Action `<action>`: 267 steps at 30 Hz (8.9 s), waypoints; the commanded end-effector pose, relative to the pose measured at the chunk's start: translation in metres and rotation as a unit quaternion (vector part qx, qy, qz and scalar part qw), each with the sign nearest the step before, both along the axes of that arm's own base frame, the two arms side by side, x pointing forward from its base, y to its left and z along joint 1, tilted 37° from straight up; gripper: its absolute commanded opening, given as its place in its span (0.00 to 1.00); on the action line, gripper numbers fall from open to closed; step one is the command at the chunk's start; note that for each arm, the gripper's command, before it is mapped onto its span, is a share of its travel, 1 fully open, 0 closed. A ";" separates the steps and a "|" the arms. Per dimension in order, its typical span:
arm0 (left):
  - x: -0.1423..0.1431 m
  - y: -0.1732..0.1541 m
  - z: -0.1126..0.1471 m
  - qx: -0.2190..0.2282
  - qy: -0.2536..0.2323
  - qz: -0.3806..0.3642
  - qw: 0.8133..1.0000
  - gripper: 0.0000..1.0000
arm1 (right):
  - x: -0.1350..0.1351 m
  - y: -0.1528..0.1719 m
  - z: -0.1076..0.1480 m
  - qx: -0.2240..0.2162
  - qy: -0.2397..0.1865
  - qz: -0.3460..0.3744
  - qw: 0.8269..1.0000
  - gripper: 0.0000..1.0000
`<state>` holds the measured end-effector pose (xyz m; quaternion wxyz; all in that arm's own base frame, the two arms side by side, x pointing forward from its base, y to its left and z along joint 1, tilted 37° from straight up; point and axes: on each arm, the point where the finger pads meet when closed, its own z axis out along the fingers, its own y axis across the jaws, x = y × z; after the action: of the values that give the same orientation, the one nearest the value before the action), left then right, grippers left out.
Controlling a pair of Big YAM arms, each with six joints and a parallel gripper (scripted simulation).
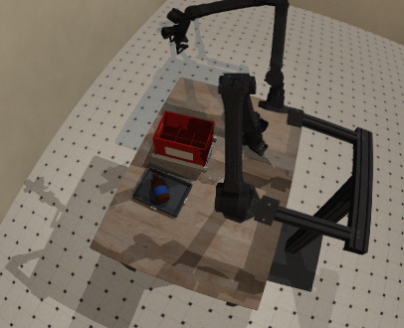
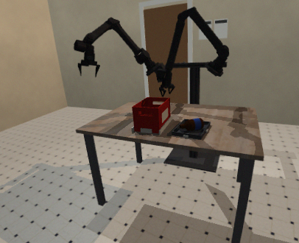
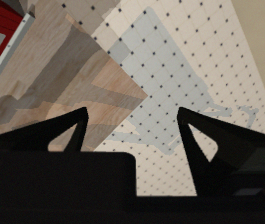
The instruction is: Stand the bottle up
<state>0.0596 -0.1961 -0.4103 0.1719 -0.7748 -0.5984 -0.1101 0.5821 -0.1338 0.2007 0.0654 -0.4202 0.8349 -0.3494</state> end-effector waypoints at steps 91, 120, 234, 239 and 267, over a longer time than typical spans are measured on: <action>0.356 0.242 0.218 -0.195 -0.511 0.514 0.661 0.53 | -0.295 0.392 -0.316 0.326 -0.127 0.189 0.918 1.00; 0.434 0.227 0.154 0.234 -0.273 0.465 0.809 0.53 | -0.268 0.322 -0.349 0.323 -0.168 0.146 0.920 1.00; 0.410 0.278 0.140 0.204 -0.239 0.427 0.848 0.53 | -0.267 0.328 -0.346 0.326 -0.170 0.151 0.918 1.00; 0.409 0.281 0.137 0.204 -0.239 0.427 0.848 0.53 | -0.267 0.328 -0.346 0.326 -0.170 0.151 0.918 1.00; 0.409 0.286 0.130 0.200 -0.244 0.423 0.850 0.49 | -0.267 0.328 -0.346 0.326 -0.170 0.151 0.918 1.00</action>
<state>0.4679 0.0906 -0.2765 0.2016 -0.3427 -0.8566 -0.3289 0.3151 0.1938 -0.1460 0.3897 -0.4292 0.8074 -0.1101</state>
